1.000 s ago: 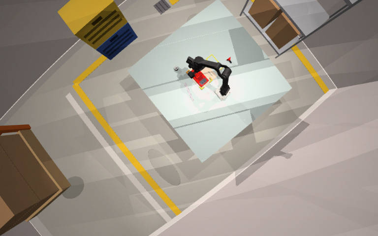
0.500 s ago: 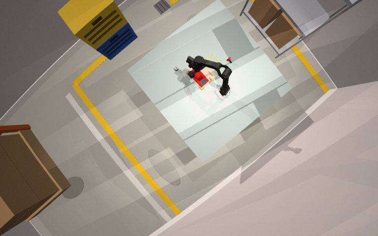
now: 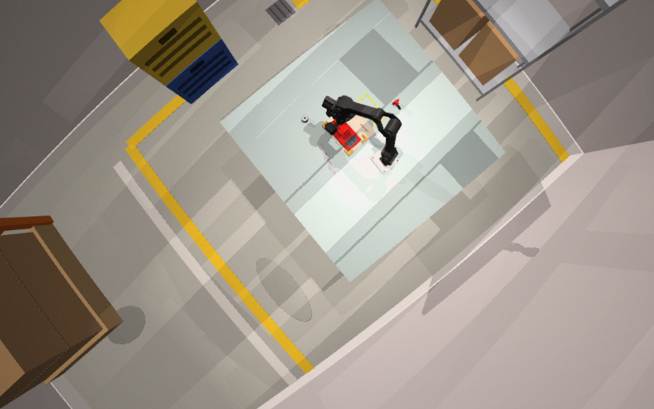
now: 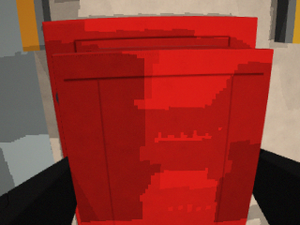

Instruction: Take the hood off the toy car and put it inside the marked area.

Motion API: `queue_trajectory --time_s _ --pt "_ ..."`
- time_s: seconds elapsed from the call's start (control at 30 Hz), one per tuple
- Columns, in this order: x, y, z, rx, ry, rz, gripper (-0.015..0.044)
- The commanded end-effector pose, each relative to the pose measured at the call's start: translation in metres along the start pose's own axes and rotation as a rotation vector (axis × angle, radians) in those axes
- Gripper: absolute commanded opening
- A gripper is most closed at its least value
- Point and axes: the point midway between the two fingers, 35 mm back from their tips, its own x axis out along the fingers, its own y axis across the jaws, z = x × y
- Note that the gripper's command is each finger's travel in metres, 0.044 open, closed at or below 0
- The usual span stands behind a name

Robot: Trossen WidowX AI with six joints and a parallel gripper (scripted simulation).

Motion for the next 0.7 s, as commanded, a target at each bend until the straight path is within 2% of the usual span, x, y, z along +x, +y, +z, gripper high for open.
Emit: queue_trajectory --time_s 0.0,0.27,0.67 --pt "-0.006 0.0 0.001 0.001 -0.007 0.002 0.0" --pt "-0.013 0.0 0.001 0.002 -0.007 0.002 0.0" --pt "-0.053 0.0 0.001 0.002 -0.007 0.002 0.0"
